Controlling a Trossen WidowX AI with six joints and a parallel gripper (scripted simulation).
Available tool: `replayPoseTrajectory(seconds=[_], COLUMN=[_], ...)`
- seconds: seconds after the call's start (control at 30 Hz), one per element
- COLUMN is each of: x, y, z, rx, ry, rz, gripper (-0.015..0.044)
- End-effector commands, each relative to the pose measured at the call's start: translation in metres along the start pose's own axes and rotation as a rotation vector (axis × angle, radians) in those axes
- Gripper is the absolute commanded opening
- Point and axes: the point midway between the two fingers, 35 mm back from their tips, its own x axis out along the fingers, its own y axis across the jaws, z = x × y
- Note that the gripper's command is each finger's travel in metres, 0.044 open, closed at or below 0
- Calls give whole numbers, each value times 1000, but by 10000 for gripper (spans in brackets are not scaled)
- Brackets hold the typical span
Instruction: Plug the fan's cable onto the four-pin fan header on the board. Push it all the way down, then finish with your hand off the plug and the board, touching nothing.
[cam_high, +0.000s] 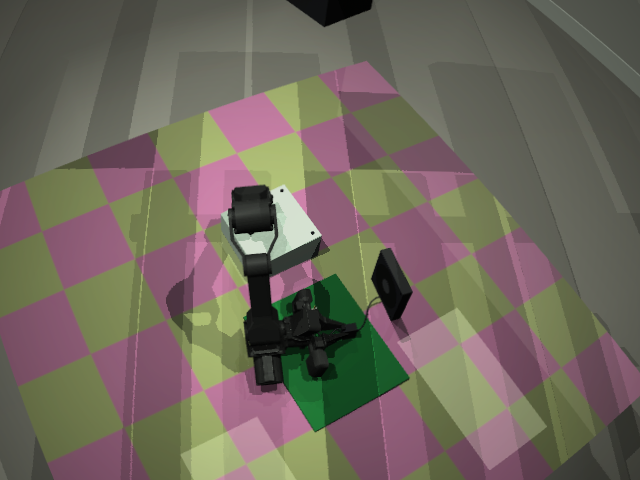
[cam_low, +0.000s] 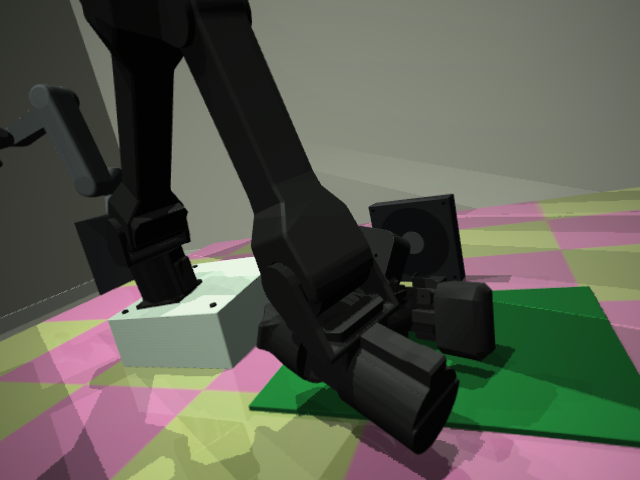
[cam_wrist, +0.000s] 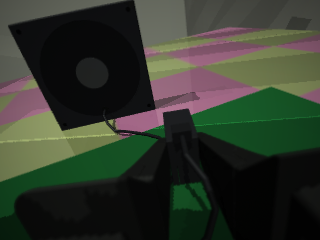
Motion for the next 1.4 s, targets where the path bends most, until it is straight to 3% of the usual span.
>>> replayPoseTrajectory(seconds=[0.0, 0.13, 0.33, 1.37], x=[0, 0, 0, -13], y=[0, 0, 0, -2], z=[0, 0, 0, 2], rx=[0, 0, 0, 1], ry=[0, 0, 0, 13], rz=[0, 0, 0, -6], gripper=[0, 0, 140, 140])
